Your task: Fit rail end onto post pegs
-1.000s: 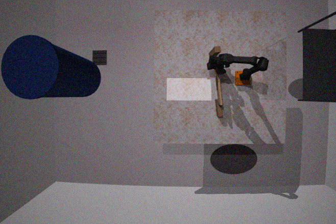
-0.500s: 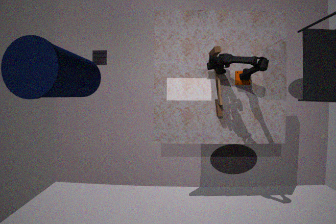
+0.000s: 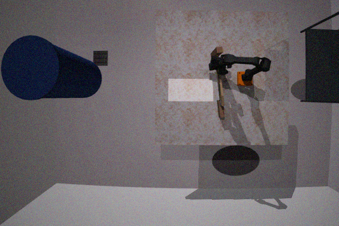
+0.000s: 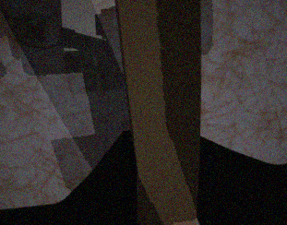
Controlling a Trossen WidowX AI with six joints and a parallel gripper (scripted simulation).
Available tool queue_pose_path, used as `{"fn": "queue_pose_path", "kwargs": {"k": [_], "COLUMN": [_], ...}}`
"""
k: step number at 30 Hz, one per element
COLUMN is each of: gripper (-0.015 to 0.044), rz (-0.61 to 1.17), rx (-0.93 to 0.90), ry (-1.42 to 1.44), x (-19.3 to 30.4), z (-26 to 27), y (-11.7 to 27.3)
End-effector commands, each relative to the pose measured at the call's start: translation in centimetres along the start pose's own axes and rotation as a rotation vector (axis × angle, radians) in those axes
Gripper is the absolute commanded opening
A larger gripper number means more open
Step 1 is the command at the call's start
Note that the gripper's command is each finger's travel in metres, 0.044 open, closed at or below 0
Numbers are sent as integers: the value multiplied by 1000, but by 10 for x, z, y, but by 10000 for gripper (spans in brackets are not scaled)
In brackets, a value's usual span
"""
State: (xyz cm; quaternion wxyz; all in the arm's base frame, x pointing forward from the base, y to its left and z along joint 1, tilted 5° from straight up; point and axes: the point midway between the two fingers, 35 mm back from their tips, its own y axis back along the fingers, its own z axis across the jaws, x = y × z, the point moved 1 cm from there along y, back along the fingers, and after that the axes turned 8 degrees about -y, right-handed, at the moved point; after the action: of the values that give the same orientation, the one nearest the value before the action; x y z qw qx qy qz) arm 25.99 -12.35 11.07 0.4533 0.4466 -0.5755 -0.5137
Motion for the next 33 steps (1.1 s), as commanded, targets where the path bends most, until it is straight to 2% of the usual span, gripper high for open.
{"fn": "queue_pose_path", "kwargs": {"k": [1,33], "gripper": [0,0], "rz": [15,16], "rx": [12,12], "ry": [-3,-3], "x": [5,10], "z": [-3,-3], "y": [4,3]}}
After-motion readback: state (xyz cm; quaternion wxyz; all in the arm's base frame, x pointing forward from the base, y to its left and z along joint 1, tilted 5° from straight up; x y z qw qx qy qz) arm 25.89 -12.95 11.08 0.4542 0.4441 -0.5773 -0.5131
